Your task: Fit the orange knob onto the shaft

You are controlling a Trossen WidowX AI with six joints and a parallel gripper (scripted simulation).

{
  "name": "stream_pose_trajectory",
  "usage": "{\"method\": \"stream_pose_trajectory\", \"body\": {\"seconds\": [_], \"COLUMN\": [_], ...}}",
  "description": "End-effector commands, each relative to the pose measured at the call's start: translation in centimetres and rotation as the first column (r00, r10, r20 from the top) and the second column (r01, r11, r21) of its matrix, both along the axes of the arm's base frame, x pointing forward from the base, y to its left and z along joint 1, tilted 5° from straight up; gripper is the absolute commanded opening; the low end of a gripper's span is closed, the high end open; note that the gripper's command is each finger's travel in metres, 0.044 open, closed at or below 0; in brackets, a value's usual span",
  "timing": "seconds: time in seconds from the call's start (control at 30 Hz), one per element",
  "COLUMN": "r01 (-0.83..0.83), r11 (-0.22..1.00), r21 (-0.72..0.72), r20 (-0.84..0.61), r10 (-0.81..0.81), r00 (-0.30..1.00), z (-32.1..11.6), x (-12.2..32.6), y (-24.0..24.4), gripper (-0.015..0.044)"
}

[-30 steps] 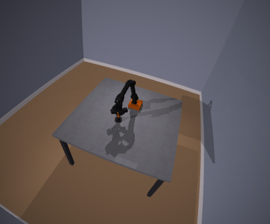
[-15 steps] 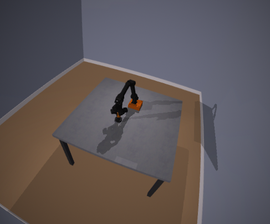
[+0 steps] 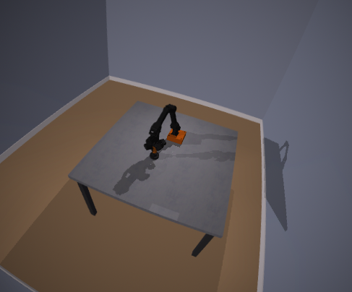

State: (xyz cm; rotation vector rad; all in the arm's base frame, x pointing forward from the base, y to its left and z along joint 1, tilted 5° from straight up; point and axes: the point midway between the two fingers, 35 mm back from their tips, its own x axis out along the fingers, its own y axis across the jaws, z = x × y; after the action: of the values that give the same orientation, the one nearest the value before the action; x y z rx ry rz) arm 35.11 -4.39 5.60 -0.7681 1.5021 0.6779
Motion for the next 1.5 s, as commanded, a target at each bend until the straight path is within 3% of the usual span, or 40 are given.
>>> {"method": "stream_pose_trajectory", "body": {"seconds": [0.0, 0.63, 0.9, 1.47], "r01": [-0.012, -0.012, -0.219, -0.219], "r11": [1.0, 1.0, 0.976, 0.976], "r21": [-0.005, -0.005, -0.001, -0.001], "r20": [0.013, 0.013, -0.004, -0.004], "r10": [0.012, 0.012, 0.219, 0.219], "r00": [1.0, 1.0, 0.976, 0.976], "z": [0.06, 0.31, 0.44, -0.14], "x": [0.43, 0.37, 0.03, -0.24], "y": [-0.13, -0.1, -0.05, -0.01], "gripper": [0.0, 0.0, 0.0, 0.0]}}
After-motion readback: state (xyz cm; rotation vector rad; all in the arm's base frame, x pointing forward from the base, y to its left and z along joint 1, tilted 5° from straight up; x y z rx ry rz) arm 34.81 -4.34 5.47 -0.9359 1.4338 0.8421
